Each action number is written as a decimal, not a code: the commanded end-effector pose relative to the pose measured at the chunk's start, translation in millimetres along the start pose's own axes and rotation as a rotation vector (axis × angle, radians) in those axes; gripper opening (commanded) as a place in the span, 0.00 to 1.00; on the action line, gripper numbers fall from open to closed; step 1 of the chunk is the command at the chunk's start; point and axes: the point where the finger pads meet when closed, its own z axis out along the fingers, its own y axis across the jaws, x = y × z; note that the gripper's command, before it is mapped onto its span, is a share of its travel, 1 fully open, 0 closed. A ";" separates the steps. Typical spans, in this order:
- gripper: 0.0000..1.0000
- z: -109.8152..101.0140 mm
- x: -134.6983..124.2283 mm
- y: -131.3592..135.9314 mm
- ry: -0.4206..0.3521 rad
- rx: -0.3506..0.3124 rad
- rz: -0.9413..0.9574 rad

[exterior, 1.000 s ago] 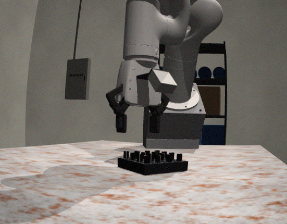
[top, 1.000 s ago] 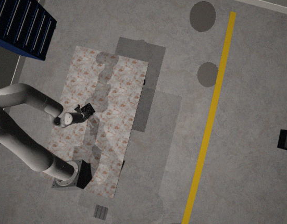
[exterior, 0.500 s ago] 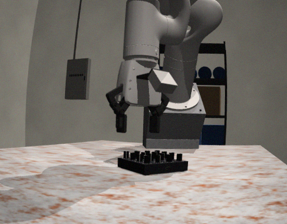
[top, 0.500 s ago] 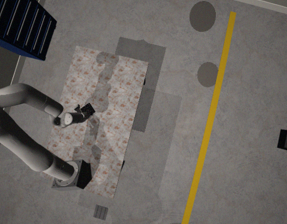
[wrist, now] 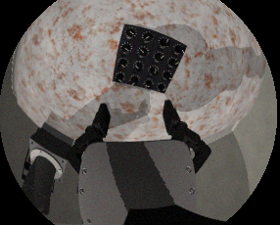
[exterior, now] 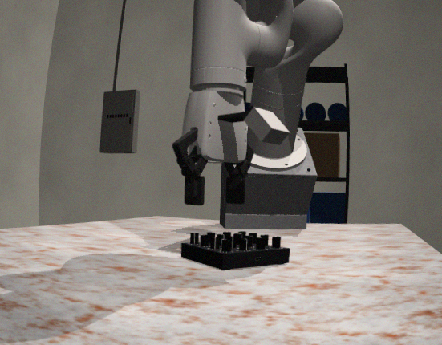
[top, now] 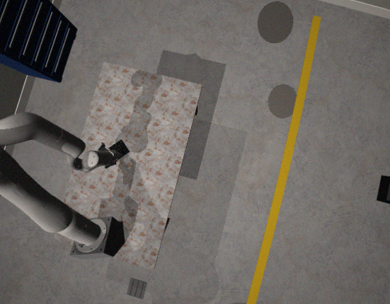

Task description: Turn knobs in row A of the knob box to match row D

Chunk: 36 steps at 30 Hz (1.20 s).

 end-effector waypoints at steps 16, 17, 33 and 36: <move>1.00 -2.4 17.9 9.4 0.002 0.000 -0.567; 1.00 -2.6 18.8 9.8 0.003 0.000 -0.596; 1.00 -5.0 32.7 17.2 0.005 0.002 -1.035; 1.00 -5.6 35.4 18.7 0.005 0.003 -1.121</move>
